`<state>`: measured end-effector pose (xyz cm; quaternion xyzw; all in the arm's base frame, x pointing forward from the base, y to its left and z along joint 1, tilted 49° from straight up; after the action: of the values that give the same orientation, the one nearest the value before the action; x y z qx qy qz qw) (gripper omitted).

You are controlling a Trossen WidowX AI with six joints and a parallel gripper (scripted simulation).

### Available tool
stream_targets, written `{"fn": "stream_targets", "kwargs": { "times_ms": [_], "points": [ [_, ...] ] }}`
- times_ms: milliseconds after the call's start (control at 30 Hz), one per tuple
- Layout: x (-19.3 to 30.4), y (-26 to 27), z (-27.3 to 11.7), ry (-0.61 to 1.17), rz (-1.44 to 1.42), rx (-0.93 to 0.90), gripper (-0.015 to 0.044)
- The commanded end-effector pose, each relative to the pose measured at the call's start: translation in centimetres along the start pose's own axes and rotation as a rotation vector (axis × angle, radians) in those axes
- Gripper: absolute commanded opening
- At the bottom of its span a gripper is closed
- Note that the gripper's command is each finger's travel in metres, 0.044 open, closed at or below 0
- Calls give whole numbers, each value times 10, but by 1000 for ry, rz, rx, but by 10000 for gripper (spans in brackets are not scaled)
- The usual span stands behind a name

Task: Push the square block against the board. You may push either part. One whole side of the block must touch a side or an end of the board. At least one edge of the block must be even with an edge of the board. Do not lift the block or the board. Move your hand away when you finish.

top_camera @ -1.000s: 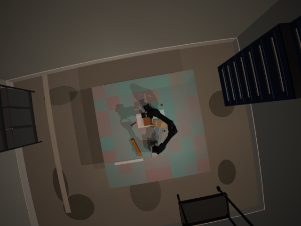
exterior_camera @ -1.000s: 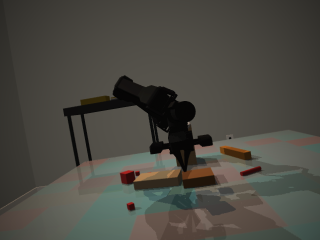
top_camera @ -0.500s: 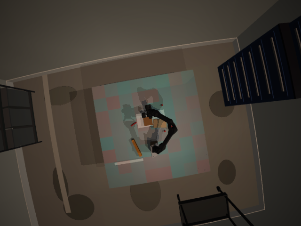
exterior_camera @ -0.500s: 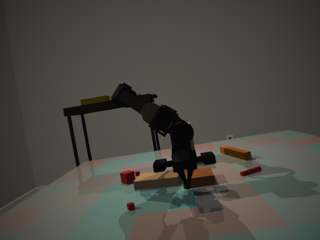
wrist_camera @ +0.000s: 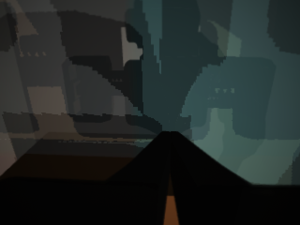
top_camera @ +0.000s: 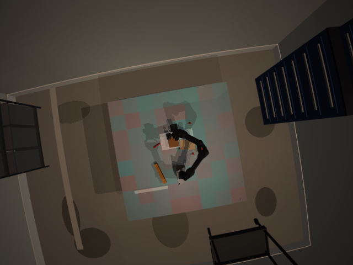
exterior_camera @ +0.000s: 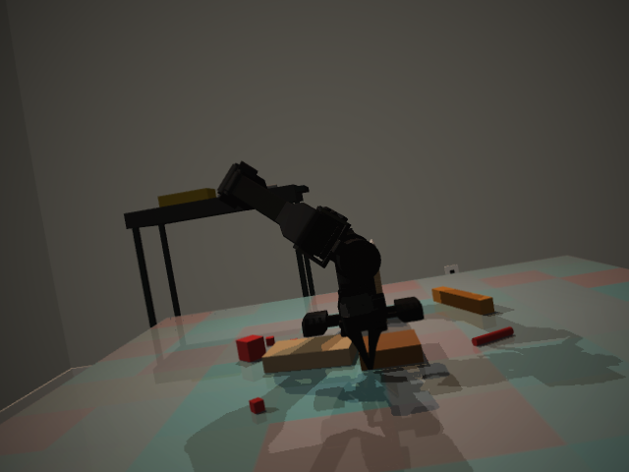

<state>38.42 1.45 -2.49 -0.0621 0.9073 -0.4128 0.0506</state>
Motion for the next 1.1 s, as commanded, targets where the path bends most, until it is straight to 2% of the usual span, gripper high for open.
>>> {"fn": "stream_targets", "kwargs": {
  "times_ms": [0,1067],
  "points": [
    [4,-1,0,0,-1,3,0],
    [31,-1,0,1,-2,3,0]
  ]
}}
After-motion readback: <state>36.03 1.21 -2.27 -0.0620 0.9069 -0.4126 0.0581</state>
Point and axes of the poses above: the point midway between the two fingers, 35 mm back from their tips, its own z axis out along the fingers, its own y axis across the jaws, x = y × z, the point moved 4 cm from there along -z, back along the fingers, and after that the axes turned 2 degrees about z, right-handed, at the moved point
